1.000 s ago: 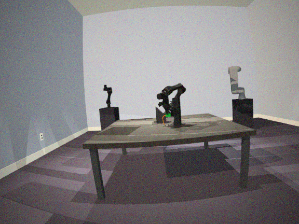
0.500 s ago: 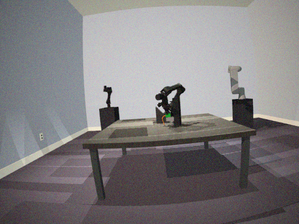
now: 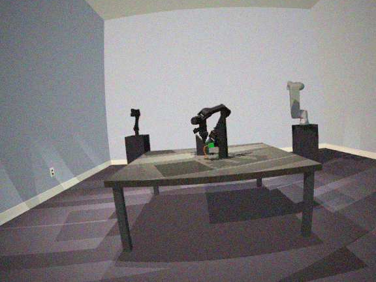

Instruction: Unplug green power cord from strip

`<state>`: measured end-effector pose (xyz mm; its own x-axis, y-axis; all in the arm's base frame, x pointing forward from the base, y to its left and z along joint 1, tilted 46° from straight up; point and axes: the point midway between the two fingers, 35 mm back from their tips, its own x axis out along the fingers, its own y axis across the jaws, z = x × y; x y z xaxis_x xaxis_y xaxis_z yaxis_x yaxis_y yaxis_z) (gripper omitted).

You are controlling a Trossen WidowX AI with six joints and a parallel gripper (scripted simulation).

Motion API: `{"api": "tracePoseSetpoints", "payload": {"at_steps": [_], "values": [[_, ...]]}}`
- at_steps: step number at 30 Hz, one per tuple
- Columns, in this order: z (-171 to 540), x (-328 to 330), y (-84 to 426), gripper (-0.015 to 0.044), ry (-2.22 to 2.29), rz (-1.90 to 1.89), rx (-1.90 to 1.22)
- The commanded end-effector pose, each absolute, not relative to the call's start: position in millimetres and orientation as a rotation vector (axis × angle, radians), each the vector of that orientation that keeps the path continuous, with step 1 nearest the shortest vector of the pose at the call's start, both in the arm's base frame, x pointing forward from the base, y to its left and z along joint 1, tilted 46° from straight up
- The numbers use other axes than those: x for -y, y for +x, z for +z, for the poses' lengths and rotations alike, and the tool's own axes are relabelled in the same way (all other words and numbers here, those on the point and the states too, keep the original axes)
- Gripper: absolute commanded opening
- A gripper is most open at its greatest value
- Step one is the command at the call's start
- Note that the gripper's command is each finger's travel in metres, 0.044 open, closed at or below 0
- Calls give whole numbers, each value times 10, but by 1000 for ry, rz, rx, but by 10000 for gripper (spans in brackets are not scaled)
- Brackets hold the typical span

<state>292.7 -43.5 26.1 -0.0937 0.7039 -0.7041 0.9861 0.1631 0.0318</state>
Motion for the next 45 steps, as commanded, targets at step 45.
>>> {"api": "tracePoseSetpoints", "payload": {"at_steps": [45], "values": [[625,168,2859,160,1616,-629,-1864]]}}
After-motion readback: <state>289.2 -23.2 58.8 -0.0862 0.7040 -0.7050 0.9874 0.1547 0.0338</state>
